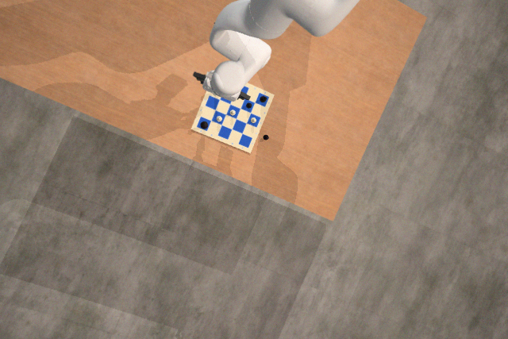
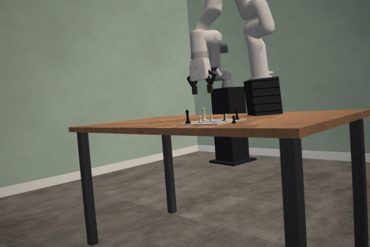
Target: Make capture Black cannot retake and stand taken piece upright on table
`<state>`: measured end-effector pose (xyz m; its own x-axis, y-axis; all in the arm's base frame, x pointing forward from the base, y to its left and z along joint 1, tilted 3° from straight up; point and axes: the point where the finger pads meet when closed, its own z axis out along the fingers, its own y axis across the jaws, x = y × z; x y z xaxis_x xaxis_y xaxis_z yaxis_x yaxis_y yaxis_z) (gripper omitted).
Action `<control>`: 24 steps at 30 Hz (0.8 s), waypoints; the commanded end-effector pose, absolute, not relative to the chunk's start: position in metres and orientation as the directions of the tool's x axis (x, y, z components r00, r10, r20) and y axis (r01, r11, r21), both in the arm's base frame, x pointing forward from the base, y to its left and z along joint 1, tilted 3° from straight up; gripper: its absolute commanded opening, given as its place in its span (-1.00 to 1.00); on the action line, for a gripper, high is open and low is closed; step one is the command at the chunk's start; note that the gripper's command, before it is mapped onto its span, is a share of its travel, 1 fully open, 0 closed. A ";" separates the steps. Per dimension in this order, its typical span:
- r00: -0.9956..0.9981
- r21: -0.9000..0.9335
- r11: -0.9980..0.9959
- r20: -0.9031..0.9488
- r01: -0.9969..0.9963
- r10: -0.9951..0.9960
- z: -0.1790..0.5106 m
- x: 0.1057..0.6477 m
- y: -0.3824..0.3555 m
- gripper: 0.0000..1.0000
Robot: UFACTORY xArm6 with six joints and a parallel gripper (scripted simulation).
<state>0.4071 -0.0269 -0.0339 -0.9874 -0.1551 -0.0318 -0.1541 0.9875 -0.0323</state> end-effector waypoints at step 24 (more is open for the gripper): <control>-0.987 -0.033 0.988 -0.035 -0.154 -0.155 0.008 0.407 -0.026 1.00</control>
